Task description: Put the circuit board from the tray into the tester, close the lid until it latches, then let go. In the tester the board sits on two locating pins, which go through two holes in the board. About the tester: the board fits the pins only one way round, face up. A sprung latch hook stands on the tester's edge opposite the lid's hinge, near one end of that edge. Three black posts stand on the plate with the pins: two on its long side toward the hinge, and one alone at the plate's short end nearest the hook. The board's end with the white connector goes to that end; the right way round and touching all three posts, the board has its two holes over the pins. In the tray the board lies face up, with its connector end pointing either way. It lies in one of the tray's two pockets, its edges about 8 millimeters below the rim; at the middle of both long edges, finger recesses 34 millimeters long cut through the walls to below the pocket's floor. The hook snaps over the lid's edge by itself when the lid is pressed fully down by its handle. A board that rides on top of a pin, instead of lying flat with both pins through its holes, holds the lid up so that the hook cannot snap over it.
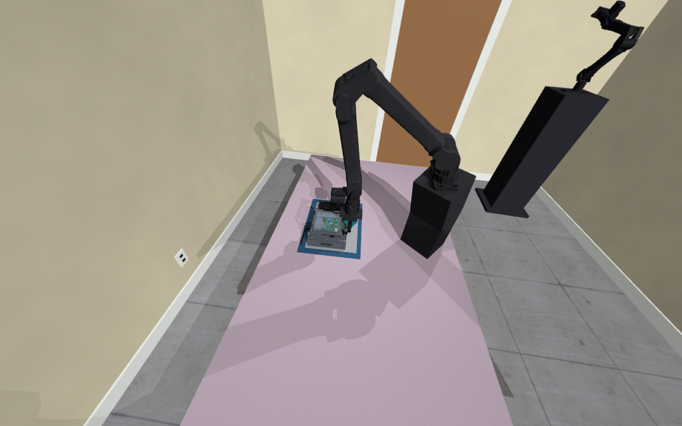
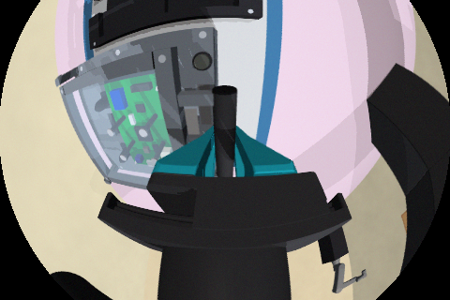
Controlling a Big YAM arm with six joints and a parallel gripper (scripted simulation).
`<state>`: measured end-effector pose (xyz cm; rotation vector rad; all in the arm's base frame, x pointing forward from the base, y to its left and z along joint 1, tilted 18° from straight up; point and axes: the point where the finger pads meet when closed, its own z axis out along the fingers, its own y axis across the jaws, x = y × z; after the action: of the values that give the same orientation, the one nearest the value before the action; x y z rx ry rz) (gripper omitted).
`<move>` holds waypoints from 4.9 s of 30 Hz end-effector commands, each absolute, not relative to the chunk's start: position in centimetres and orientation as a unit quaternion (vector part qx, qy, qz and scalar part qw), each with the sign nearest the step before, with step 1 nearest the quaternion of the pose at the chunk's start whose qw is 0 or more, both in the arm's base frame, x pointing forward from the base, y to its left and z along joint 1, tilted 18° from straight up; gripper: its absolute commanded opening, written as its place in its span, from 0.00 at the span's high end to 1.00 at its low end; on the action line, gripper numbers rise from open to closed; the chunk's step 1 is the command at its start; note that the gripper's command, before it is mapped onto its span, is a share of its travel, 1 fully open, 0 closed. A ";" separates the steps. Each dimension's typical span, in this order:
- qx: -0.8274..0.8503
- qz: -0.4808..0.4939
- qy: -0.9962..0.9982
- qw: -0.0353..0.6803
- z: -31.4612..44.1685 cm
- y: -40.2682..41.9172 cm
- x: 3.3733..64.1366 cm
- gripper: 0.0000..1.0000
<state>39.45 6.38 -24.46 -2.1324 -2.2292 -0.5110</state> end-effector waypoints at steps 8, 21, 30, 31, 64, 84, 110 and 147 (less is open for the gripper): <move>-0.680 -0.160 -0.715 0.007 -26.7 7.3 40.0 1.00; -0.680 -0.160 -0.715 0.007 -26.6 7.3 39.9 1.00; -0.680 -0.160 -0.715 0.007 -26.2 7.2 39.9 1.00; -0.680 -0.160 -0.715 0.007 -26.2 7.2 39.9 1.00; -0.676 -0.158 -0.720 0.008 -24.3 6.6 39.6 1.00; -0.676 -0.159 -0.719 0.008 -24.1 6.6 39.7 0.52; -0.677 -0.159 -0.719 0.008 -24.1 6.6 39.6 0.52; -0.682 -0.161 -0.713 0.005 -18.7 4.6 38.4 0.52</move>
<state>39.00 5.35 -19.67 -2.1347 -2.2353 -0.5186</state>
